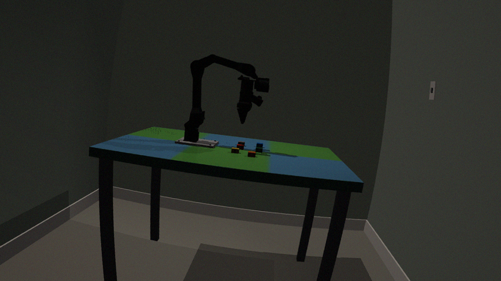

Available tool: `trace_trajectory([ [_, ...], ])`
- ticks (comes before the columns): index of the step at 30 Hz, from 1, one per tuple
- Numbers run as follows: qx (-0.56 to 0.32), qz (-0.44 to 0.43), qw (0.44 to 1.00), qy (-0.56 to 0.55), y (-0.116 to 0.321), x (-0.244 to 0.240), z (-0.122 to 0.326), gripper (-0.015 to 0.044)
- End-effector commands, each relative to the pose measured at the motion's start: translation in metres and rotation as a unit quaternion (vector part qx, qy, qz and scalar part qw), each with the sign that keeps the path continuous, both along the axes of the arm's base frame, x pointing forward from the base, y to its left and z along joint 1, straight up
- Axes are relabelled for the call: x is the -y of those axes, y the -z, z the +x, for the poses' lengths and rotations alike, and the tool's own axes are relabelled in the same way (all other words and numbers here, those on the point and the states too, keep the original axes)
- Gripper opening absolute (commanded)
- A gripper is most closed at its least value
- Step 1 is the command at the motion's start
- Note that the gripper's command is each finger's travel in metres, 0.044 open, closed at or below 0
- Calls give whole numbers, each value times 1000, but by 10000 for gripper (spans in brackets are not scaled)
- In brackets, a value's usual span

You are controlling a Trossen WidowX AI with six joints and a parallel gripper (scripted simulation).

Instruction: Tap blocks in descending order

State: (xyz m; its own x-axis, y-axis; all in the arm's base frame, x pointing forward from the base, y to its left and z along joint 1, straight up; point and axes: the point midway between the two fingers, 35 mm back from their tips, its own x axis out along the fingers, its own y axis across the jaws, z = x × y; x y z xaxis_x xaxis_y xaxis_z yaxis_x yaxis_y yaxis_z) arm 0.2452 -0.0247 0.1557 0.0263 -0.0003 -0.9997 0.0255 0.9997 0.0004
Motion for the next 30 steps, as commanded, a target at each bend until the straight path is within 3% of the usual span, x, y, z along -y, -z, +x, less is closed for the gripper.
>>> trace_trajectory([
  [1,-2,1,1000,8,1,-12,-3,400],
  [20,-1,1,1000,8,1,-13,-3,400],
  [30,-1,6,1000,8,-1,-128,6,400],
])
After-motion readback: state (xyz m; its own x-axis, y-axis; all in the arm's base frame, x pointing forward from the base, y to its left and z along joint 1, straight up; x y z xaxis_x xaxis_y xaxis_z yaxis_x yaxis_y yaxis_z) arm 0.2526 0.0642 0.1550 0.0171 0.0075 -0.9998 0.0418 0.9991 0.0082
